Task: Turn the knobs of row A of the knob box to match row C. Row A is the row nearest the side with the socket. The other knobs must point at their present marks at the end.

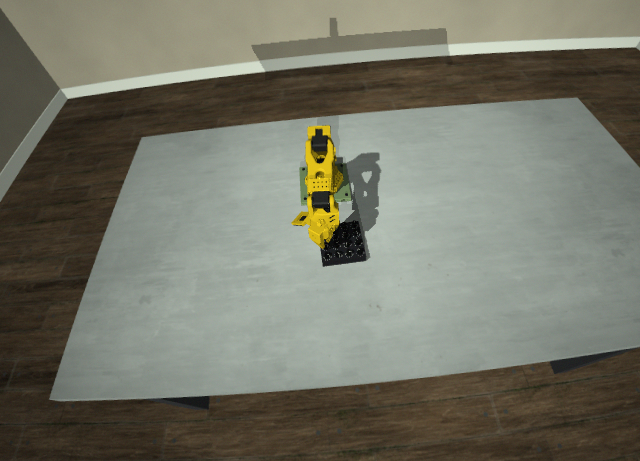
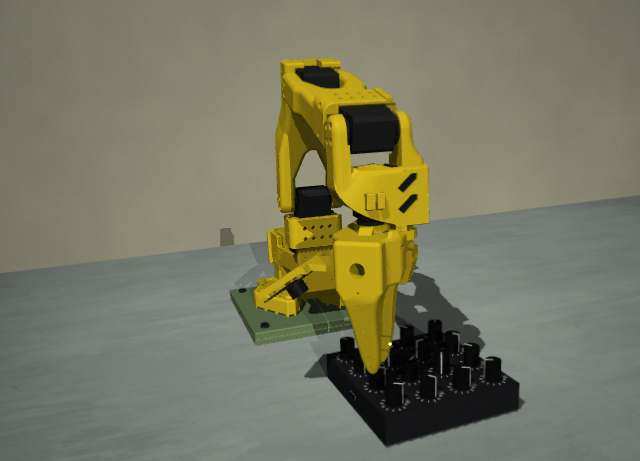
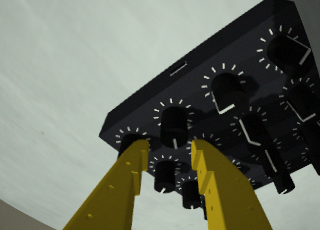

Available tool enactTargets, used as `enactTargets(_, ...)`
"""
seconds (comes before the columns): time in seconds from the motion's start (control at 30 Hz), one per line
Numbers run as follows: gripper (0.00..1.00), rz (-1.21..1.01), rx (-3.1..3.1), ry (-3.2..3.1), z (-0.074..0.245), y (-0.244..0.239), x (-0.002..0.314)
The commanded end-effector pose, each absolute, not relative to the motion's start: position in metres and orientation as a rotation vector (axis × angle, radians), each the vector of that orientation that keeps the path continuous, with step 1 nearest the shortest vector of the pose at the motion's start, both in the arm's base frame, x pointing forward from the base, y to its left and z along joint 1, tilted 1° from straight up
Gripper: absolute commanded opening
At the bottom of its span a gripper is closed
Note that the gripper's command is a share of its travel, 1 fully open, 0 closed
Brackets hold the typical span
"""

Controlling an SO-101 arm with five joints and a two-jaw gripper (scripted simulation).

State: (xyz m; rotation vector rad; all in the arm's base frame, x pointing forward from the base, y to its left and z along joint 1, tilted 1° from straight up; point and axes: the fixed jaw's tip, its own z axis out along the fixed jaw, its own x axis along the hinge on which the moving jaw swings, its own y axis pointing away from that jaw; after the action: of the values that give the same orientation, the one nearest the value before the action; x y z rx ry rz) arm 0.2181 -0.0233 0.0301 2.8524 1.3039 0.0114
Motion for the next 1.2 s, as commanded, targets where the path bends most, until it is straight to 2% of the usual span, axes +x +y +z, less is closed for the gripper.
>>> enactTargets(0.0,0.1,-0.015,2.863,1.306,0.021,-0.025,0.215)
enactTargets(1.17,0.1,-0.015,2.863,1.306,0.01,-0.025,0.212)
